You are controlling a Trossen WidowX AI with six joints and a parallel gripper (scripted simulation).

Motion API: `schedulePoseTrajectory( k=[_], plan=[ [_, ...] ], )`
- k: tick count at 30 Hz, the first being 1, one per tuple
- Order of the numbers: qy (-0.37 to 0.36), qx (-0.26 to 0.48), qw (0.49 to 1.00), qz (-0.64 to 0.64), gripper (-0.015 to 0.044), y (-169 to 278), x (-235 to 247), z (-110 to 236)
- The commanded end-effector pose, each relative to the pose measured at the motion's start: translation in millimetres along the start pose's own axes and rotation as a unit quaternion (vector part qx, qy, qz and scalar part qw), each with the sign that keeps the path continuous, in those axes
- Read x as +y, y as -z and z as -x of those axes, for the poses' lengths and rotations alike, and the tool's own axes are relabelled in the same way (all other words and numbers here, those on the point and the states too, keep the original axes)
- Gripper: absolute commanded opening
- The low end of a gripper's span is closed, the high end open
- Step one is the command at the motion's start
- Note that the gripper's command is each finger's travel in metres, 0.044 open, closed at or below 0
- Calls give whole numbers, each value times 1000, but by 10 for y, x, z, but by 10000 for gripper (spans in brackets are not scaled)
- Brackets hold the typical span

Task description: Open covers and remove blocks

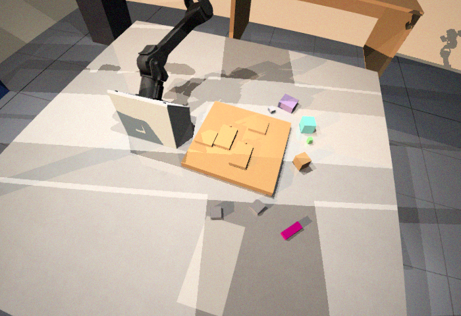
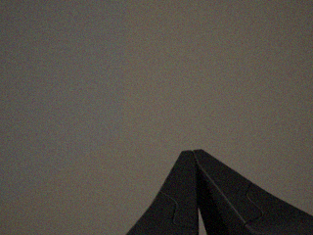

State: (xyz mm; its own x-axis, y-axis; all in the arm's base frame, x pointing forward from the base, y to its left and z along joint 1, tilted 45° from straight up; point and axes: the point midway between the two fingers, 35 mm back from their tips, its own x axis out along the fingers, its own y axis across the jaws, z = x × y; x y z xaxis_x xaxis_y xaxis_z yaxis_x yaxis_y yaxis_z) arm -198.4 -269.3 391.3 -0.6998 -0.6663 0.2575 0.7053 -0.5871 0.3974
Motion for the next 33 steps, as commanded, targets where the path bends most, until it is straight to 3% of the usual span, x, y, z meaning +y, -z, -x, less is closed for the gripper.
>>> schedulePoseTrajectory(
  k=[1, 33],
  plan=[
    [-25, 33, 999, 10, 0, 185, 156, -4],
    [-196, 233, 951, 56, 0, 1276, 1174, 444]
  ],
)
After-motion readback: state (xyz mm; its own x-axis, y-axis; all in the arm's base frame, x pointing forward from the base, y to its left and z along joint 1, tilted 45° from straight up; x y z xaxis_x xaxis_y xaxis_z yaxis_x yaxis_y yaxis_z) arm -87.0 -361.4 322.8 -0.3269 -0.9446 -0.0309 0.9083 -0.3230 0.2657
